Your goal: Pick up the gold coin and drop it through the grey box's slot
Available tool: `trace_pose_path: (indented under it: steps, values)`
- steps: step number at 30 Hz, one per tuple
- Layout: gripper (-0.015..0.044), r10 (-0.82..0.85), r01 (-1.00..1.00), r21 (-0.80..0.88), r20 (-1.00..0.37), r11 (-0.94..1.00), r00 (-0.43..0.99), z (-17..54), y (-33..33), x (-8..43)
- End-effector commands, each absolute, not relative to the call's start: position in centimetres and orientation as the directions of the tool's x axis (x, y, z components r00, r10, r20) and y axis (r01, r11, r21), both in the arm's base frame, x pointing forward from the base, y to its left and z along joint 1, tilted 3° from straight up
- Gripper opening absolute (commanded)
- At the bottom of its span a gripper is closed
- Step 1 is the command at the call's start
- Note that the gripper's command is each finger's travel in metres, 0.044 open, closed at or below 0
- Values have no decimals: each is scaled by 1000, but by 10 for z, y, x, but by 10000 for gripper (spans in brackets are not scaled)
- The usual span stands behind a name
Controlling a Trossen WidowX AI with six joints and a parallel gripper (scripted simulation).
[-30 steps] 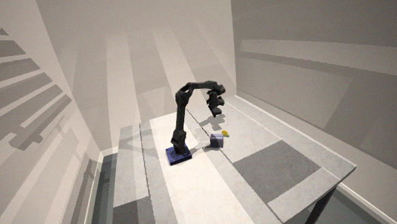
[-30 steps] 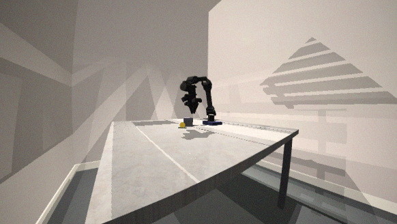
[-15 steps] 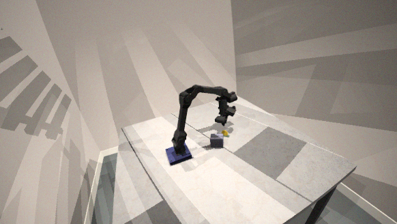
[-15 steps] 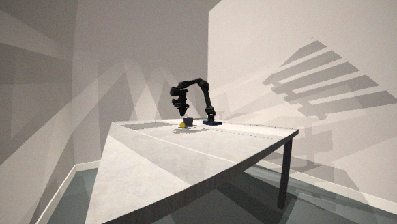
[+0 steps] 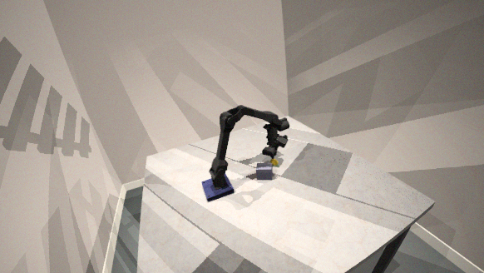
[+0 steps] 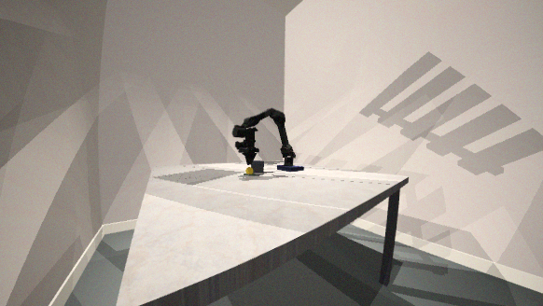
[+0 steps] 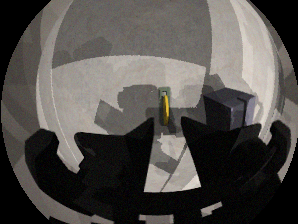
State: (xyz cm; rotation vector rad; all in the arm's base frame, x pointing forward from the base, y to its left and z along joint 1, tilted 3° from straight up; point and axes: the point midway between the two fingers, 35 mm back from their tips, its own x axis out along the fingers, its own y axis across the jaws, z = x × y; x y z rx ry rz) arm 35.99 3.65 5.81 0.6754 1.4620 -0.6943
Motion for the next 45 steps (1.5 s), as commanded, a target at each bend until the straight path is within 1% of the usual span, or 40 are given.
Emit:
trace_pose_path:
  steps: [1, 30, 36, 45]
  values:
    - [161, -16, 772, -19, -1000, 636, -12, 51, 36, 359]
    - [161, -16, 772, -19, -1000, 636, -12, 7, 35, 358]
    - [3, -16, 772, -19, -1000, 636, -12, 7, 35, 358]
    - [0, -16, 772, -19, -1000, 636, -12, 7, 35, 358]
